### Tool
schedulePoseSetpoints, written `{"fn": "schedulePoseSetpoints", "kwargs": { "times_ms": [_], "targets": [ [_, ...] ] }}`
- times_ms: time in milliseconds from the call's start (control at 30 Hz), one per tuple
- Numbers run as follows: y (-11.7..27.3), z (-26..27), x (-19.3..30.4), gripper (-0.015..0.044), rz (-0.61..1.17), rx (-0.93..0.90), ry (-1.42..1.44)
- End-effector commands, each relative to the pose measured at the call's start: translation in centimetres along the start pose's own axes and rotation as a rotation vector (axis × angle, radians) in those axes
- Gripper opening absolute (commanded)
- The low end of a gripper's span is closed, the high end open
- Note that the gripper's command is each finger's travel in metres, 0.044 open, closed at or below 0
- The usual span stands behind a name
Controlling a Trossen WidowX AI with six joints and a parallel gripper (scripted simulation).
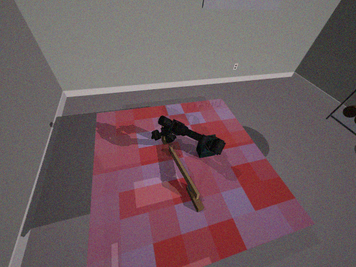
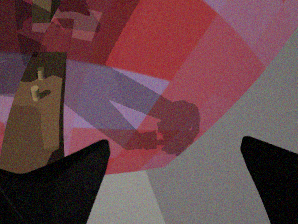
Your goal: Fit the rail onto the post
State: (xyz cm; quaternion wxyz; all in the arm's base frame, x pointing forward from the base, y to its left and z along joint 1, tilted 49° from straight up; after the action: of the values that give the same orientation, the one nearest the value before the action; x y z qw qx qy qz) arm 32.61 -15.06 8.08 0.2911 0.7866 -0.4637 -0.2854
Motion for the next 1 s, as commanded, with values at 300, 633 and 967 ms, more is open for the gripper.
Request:
{"fn": "schedulePoseSetpoints", "kwargs": {
  "times_ms": [300, 633, 967],
  "targets": [
    [-0.3, 1.7, -8.3, 0.0440, -0.548, -0.437, -0.310],
    [-0.6, 1.7, -8.0, 0.0440, -0.548, -0.437, -0.310],
    [-2.0, 2.2, -8.8, 0.0440, -0.546, -0.438, -0.310]
  ]
}}
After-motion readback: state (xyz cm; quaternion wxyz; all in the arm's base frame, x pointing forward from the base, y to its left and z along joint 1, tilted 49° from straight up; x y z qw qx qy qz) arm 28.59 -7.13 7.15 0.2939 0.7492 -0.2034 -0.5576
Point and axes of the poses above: the point midway between the two fingers, 35 mm back from their tips, its own y axis back along the fingers, its own z axis across the jaws, x = y × z, the point moved 10 cm from there along y, back along the fingers, and after that the axes turned 4 degrees about y, right-handed, at the moved point
